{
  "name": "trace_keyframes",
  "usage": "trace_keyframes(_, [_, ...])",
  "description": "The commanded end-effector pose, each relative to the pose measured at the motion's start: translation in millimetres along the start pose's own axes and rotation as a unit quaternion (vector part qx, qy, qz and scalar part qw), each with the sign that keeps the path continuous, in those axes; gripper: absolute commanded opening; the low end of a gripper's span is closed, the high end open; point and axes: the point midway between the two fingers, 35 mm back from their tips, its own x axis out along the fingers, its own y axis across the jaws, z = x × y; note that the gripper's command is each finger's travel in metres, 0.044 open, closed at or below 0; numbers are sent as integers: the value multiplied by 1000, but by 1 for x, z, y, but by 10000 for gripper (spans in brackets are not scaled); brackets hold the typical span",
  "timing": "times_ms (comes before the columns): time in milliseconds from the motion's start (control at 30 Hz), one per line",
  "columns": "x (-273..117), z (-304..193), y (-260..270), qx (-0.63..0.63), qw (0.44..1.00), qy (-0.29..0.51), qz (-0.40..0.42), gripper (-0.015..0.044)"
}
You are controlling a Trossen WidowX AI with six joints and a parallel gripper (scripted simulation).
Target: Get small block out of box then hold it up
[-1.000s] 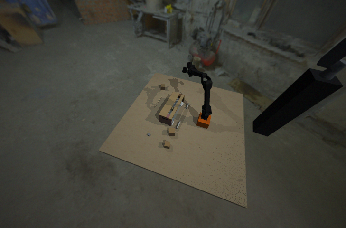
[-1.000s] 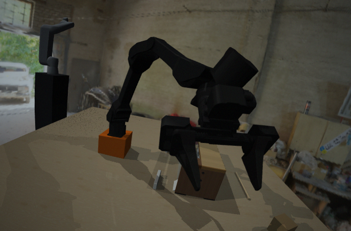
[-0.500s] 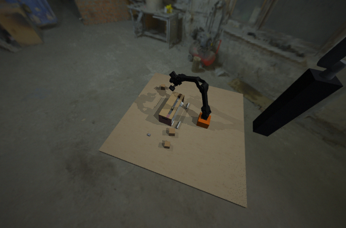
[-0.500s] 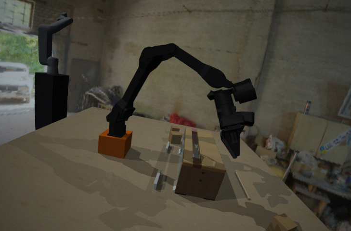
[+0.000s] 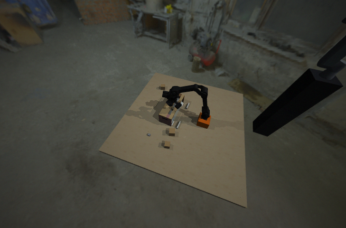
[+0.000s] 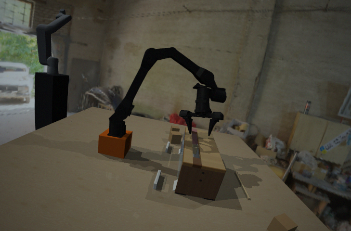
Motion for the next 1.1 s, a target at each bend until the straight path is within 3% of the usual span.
trace_keyframes(0, [-17, 17, 56, -179, 983, 12, 46, 400])
trace_keyframes(333, [-19, 20, 68, -215, 975, 15, 55, 400])
trace_keyframes(1067, [14, 29, 73, -215, 975, 15, 55, 400])
